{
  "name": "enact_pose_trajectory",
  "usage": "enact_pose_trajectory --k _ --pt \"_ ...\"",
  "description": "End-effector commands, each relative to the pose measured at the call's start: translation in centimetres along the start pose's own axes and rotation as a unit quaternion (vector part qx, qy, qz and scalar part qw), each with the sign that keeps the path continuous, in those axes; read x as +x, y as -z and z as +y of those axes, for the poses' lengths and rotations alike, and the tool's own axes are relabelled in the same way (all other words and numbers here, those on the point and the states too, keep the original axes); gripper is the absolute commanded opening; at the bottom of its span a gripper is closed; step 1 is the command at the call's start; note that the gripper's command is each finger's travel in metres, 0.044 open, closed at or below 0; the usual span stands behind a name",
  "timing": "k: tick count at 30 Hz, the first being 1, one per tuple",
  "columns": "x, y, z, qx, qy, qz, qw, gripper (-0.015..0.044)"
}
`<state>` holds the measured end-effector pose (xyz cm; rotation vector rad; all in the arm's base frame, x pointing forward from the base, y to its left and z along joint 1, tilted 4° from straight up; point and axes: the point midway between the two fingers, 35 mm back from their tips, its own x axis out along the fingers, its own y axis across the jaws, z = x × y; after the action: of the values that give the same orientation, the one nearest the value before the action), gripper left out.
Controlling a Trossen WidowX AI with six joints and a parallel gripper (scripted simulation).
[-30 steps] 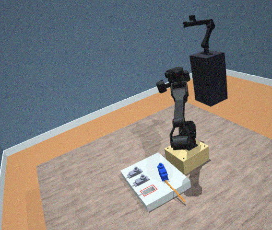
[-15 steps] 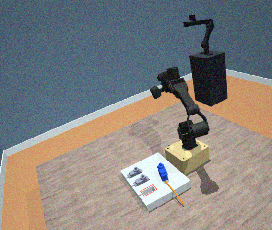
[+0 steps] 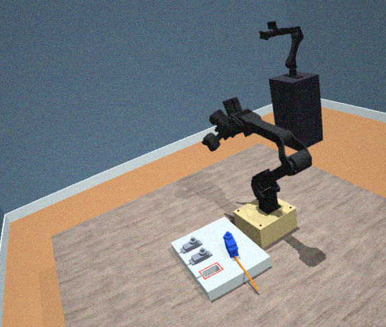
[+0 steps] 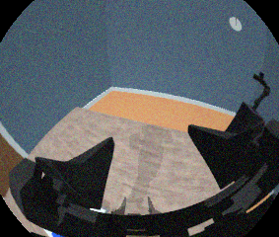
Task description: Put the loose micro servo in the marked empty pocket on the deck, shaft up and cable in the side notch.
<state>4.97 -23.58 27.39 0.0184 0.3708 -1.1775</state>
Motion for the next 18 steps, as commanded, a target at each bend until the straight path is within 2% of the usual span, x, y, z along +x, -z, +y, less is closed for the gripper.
enact_pose_trajectory --k 1,18 --pt "0.8 0.2 1.7 -0.019 -0.038 0.019 0.999 0.0440" --pt "2.7 2.2 11.1 -0.132 -0.218 0.097 0.962 0.0440"
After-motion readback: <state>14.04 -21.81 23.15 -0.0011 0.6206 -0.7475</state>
